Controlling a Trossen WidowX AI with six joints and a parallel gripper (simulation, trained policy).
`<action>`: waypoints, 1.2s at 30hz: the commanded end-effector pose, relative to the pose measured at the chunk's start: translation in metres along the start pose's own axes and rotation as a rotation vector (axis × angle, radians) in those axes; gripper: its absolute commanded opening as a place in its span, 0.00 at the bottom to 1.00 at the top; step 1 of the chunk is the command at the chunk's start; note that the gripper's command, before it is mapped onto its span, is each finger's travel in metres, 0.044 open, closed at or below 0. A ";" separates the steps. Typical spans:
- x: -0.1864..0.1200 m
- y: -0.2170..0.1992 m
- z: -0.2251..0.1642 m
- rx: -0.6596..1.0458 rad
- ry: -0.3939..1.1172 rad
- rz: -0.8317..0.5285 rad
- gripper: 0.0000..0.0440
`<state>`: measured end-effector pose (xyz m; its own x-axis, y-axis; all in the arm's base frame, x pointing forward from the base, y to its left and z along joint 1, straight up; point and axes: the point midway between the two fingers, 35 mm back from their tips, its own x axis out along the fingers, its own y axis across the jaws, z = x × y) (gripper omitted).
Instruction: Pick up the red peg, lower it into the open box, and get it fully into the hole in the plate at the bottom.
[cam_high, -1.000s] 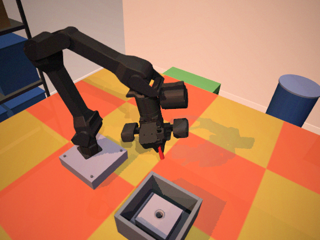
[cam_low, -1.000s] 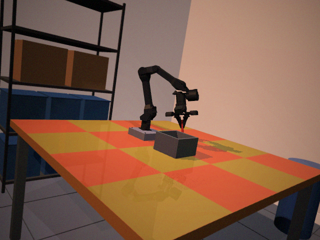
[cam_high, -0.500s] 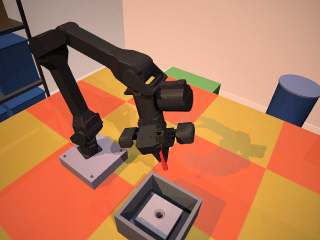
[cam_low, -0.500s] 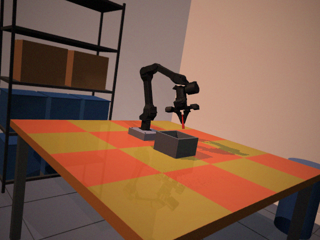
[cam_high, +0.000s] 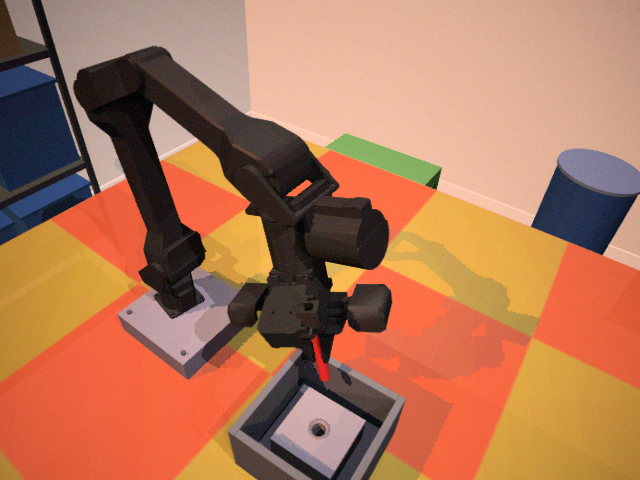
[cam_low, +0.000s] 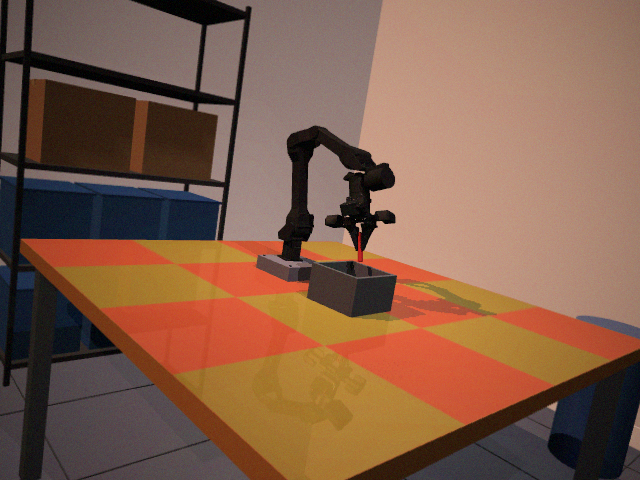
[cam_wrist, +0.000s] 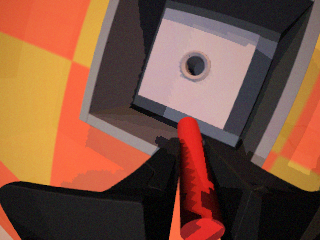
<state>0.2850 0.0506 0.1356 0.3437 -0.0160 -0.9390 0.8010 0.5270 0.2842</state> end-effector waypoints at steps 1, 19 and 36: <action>0.007 0.001 0.010 0.015 -0.003 -0.011 0.01; 0.047 -0.001 0.036 0.059 0.044 -0.074 0.05; 0.078 0.003 0.054 0.018 0.062 -0.142 0.48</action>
<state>0.3337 0.0091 0.0740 0.1950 -0.0316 -0.9803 0.8499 0.5043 0.1528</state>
